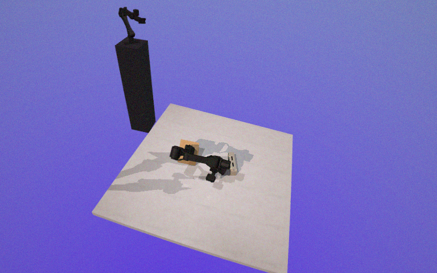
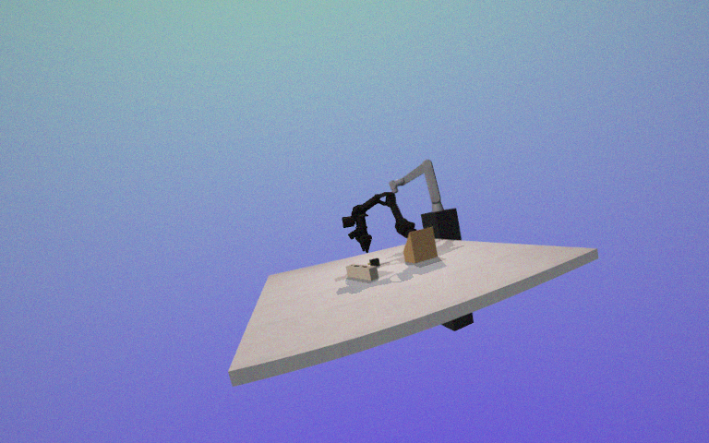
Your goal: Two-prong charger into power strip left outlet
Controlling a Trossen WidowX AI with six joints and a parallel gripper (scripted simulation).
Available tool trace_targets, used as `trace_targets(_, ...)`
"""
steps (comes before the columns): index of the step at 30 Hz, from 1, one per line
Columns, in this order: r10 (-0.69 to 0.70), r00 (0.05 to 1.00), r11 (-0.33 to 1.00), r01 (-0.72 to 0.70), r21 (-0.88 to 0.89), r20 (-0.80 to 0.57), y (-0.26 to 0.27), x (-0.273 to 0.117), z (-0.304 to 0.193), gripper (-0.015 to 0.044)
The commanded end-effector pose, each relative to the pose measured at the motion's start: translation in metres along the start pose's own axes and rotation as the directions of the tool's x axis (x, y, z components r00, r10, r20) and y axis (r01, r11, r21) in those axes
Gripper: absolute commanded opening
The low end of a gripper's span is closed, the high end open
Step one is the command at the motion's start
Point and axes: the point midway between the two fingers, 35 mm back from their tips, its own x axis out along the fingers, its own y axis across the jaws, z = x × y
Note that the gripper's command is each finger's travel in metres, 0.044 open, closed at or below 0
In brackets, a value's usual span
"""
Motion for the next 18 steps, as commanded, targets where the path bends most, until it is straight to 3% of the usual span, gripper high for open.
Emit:
trace_targets(1,0.001,0.998,1.0,-0.003,-0.027,-0.06,0.021,0.008,-0.016,0.044)
trace_targets(18,-0.01,0.994,0.999,0.005,-0.05,-0.111,0.037,0.026,-0.034,0.044)
